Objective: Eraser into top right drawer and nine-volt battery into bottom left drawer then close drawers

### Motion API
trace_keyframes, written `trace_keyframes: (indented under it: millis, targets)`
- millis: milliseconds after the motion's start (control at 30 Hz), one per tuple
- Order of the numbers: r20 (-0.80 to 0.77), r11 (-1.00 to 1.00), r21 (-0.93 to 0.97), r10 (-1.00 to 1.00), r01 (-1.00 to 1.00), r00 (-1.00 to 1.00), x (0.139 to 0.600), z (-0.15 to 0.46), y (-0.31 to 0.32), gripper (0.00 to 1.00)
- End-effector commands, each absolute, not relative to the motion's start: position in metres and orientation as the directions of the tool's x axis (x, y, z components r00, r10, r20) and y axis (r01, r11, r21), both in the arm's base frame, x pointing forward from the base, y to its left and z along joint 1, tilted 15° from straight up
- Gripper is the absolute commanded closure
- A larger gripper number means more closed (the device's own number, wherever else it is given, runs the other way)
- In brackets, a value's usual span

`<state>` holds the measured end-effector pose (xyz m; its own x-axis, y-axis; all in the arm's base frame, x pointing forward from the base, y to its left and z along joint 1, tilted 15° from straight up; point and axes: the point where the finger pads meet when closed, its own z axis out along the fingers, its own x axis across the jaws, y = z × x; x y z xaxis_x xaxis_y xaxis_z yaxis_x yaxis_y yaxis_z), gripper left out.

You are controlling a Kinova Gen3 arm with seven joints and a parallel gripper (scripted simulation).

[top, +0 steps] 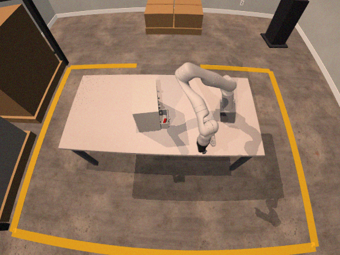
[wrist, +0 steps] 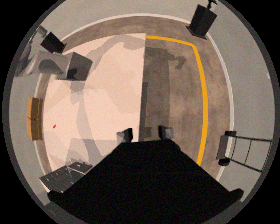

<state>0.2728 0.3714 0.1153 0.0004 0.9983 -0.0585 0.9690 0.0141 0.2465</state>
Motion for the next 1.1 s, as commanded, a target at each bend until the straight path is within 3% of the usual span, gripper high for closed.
trace_keyframes:
  millis: [0, 1067]
  targets:
    - [-0.063, 0.01, 0.25, 0.998, 0.968, 0.006, 0.2741, 0.1151, 0.3717, 0.0]
    - [-0.069, 0.019, 0.332, 0.998, 0.943, 0.004, 0.2792, 0.1079, 0.3684, 0.0]
